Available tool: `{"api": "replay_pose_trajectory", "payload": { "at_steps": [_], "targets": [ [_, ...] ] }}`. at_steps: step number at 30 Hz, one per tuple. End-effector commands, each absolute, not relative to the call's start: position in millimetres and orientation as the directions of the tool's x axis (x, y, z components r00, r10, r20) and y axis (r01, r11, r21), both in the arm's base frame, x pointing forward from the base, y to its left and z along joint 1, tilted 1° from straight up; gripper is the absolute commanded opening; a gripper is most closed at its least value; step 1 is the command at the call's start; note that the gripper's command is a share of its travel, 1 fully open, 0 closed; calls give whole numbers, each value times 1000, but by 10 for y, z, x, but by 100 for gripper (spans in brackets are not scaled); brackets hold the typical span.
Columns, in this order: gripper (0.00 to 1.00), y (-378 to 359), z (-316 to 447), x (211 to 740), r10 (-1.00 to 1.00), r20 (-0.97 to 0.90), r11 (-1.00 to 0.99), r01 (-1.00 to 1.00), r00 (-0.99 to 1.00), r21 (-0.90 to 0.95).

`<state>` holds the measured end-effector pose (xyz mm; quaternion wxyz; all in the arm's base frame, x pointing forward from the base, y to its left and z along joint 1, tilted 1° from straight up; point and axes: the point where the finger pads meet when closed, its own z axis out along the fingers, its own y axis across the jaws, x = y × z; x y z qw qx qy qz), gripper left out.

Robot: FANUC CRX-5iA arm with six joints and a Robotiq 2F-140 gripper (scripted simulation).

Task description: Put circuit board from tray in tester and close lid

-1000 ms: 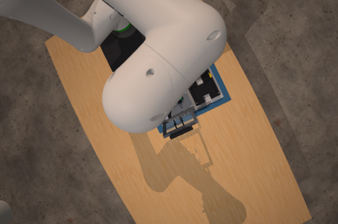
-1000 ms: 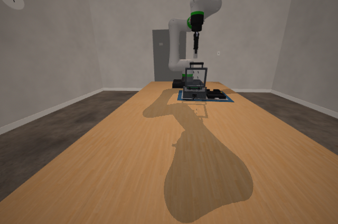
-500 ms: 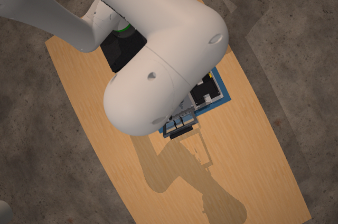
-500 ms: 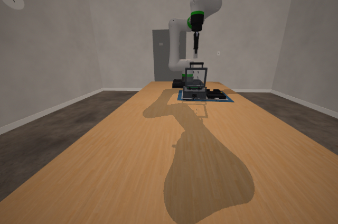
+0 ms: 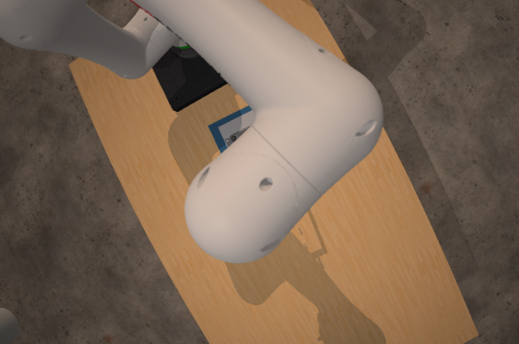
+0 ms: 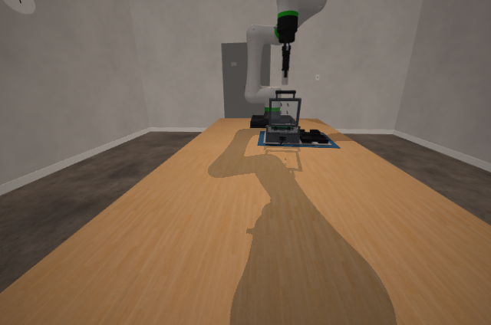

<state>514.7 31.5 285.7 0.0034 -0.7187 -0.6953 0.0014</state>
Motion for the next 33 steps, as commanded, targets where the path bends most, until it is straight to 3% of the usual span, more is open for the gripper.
{"api": "replay_pose_trajectory", "payload": {
  "at_steps": [1, 15, 33],
  "targets": [
    [30, 313, 2861, 5238, 999, 3, -33, 999, 33, -8],
    [30, 292, 2856, 5886, 999, 3, -33, 999, 33, -8],
    [30, 290, 2855, 5958, 999, 3, -33, 999, 33, -8]
  ]
}}
